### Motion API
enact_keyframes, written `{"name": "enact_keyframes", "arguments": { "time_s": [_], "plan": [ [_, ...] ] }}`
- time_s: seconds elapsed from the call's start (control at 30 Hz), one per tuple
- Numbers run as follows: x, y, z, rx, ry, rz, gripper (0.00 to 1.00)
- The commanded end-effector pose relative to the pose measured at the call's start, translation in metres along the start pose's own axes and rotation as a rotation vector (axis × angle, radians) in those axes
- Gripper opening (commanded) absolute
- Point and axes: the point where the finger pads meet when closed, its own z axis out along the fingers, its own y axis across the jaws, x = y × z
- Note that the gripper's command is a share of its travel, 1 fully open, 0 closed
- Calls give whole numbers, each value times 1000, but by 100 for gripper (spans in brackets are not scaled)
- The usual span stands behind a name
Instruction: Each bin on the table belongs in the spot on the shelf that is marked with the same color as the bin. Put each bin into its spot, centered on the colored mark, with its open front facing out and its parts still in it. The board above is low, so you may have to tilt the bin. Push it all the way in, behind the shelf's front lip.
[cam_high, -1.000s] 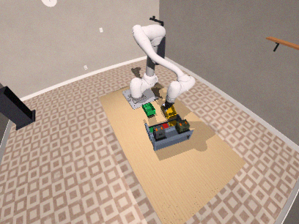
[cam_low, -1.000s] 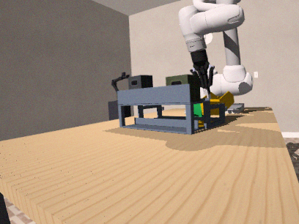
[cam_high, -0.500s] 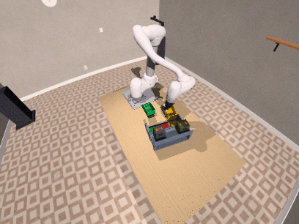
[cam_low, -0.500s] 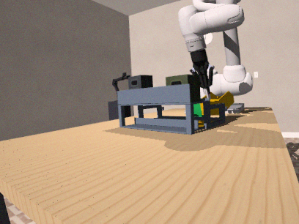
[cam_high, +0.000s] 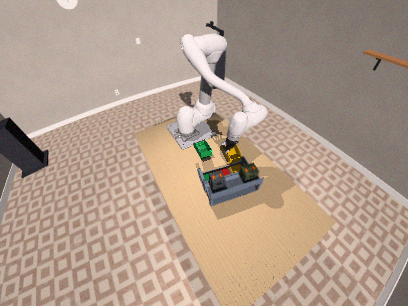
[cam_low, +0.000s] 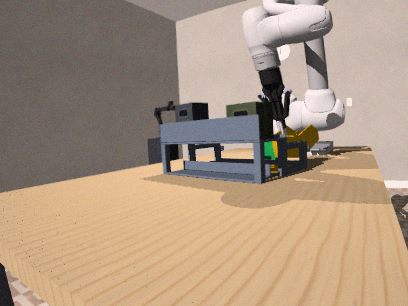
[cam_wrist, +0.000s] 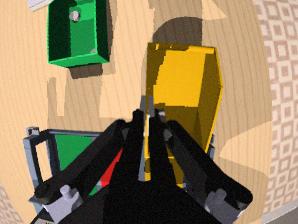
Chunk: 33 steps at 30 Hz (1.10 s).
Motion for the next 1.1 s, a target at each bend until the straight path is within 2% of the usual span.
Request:
{"name": "enact_keyframes", "arguments": {
  "time_s": [0.0,1.07],
  "plan": [
    [-3,0,-2,-2,7,-1,10],
    [-31,0,-11,-2,7,-1,10]
  ]
}}
